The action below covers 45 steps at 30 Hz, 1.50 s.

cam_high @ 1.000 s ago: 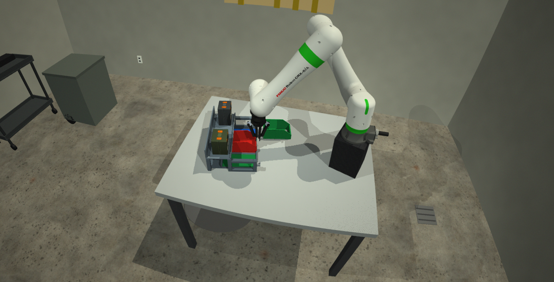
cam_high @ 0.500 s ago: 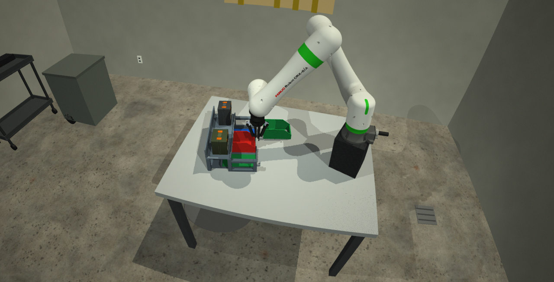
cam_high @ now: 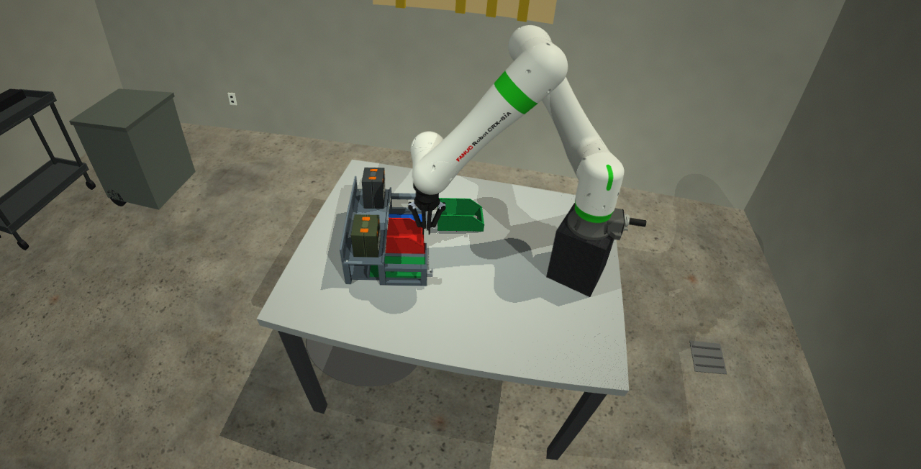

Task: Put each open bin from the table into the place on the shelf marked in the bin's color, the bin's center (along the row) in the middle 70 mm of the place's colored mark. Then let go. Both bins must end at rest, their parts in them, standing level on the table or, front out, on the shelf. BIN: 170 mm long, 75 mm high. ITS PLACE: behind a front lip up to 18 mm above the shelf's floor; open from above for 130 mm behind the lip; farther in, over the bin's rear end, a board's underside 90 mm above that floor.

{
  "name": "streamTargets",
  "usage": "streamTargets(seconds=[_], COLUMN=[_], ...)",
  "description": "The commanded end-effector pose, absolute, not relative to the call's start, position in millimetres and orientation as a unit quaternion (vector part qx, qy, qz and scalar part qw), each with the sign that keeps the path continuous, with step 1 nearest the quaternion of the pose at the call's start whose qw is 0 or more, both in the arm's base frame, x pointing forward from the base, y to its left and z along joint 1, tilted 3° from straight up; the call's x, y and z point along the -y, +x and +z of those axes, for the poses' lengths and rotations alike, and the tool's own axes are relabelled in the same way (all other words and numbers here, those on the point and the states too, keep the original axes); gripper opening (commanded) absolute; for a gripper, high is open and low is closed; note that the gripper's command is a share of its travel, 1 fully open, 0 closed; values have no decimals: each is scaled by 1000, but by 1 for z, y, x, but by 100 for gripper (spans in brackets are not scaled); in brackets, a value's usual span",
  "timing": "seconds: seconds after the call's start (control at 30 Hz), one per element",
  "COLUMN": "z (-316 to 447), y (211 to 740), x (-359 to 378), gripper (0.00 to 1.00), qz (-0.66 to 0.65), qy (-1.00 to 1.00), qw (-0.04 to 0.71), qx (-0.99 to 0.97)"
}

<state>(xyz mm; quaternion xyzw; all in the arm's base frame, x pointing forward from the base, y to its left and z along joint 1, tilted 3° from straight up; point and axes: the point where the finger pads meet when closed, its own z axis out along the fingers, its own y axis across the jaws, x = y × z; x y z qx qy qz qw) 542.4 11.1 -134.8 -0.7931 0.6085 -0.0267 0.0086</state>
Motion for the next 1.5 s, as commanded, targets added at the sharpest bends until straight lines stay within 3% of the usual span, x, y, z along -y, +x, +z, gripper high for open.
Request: streamTargets(seconds=[0.0, 1.47], z=[-135, -131], y=[543, 539], x=[-11, -10], gripper=[0, 0], qz=[-27, -27], qy=[-793, -793], qw=[9, 9], qx=[-608, -608])
